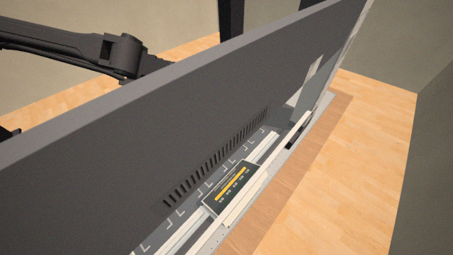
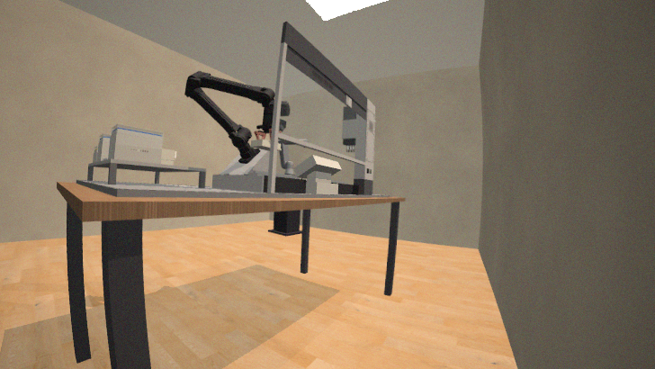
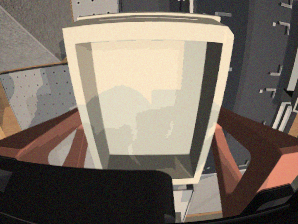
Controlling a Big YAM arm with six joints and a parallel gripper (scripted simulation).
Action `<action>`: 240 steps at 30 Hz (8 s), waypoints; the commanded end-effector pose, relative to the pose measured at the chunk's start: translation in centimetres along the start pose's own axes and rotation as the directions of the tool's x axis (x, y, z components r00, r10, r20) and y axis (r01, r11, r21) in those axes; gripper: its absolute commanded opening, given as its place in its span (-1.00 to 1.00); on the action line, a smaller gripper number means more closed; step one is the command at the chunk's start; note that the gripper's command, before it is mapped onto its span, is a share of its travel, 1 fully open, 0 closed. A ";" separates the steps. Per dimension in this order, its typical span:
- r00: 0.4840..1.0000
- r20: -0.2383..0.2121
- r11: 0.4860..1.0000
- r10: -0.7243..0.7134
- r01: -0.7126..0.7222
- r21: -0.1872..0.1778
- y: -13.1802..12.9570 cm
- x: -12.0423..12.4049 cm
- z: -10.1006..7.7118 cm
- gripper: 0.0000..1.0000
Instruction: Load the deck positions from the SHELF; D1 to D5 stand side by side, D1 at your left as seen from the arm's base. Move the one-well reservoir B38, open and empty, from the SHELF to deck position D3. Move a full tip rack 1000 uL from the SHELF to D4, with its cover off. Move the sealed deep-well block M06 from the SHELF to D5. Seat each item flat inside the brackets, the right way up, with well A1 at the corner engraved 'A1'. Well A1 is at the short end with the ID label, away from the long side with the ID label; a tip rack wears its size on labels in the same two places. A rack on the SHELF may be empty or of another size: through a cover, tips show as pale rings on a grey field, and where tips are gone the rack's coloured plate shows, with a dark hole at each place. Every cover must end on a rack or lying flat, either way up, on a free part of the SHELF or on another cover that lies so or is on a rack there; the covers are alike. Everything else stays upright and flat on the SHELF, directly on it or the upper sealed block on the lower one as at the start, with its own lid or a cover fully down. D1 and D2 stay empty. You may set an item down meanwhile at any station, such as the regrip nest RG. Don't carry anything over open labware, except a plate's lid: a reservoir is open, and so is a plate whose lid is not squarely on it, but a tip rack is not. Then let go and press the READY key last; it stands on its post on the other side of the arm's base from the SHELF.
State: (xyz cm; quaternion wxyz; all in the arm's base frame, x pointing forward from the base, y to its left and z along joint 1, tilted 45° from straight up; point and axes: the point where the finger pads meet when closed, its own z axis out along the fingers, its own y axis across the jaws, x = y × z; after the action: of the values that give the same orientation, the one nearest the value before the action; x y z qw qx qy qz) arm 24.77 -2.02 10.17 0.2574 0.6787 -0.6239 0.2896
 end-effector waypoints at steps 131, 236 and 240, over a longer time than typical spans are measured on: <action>1.000 0.003 1.000 0.010 -0.010 0.005 -0.7 -0.1 3.4 -1.00; 1.000 0.002 1.000 0.003 -0.003 0.031 -1.2 -0.1 17.8 -1.00; 1.000 0.002 1.000 0.013 -0.013 0.018 -1.1 0.0 18.0 -1.00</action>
State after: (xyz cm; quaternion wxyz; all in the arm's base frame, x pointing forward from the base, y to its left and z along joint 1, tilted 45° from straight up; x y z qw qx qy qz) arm 26.47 -14.91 -2.66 0.2551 0.6737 -0.6301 0.2899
